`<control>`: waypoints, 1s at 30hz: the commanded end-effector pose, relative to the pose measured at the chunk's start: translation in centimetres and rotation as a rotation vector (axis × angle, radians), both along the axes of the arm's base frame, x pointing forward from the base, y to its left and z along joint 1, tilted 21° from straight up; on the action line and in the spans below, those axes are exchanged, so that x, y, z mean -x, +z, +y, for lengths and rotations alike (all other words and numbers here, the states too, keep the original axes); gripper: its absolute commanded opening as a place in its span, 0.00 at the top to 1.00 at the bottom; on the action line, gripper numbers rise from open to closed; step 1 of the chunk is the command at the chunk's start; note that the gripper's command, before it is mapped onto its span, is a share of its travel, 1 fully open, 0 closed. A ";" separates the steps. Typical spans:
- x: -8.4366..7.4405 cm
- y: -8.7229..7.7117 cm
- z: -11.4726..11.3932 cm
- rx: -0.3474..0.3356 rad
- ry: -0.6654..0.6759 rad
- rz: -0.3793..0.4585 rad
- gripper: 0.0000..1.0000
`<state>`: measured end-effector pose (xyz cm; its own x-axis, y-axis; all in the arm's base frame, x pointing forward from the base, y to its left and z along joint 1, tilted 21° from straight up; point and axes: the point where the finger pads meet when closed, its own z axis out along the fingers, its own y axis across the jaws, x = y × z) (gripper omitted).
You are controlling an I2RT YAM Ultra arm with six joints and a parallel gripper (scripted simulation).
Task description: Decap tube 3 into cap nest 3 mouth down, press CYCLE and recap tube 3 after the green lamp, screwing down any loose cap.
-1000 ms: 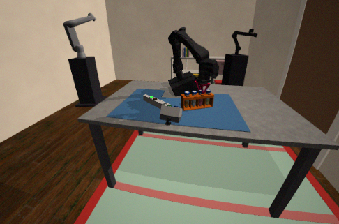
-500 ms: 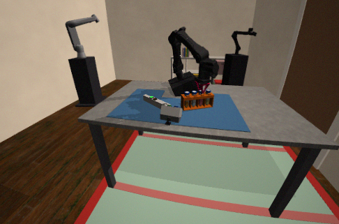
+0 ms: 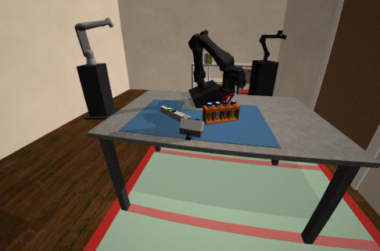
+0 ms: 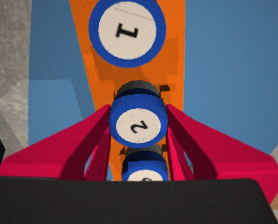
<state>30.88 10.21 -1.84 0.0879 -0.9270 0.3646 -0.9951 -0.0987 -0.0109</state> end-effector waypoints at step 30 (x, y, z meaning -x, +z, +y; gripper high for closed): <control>-0.1 0.1 0.2 -0.079 -1.376 -0.538 1.00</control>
<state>30.91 10.18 -1.90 -0.9371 -0.3388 0.0837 -0.3458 0.8685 -0.3551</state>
